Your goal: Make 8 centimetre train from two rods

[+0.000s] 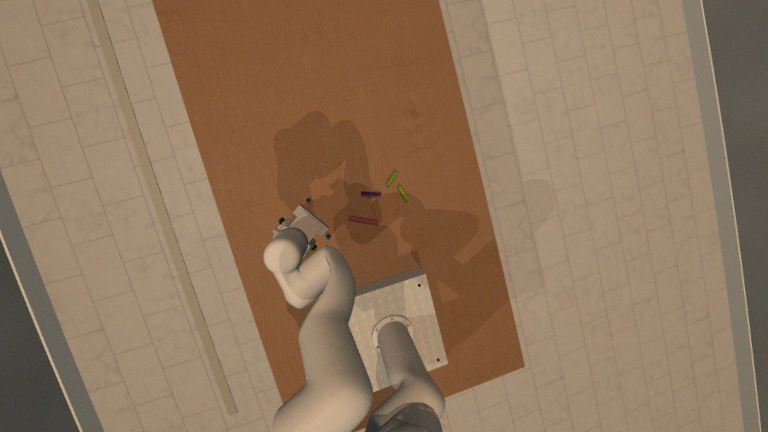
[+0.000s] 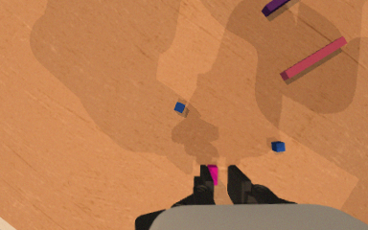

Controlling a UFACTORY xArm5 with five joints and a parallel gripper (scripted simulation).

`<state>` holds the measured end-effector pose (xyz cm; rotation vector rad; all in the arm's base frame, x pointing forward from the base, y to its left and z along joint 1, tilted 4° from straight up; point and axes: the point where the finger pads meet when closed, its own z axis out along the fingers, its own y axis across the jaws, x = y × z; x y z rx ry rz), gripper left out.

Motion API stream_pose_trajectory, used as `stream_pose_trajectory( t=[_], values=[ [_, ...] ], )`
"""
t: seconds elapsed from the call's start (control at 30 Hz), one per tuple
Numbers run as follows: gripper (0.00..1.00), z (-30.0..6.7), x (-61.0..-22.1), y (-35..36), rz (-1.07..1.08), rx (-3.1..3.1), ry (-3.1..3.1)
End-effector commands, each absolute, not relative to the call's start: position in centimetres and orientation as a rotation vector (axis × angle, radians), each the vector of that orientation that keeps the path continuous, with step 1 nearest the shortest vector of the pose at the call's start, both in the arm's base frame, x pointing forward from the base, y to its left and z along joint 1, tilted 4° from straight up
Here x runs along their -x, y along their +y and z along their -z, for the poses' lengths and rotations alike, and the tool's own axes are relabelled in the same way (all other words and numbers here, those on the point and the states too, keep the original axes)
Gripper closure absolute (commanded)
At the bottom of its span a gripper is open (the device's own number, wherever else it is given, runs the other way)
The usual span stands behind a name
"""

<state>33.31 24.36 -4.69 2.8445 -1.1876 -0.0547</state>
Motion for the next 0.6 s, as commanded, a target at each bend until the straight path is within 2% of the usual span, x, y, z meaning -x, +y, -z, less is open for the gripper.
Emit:
stream_pose_trajectory(
  t=[0.0, 0.57],
  values=[
    [0.76, 4.87, -33.41, 24.45, 0.052, -2.847, -1.189],
    [0.76, 5.05, -33.39, 24.45, 0.052, -2.847, -1.189]
  ],
)
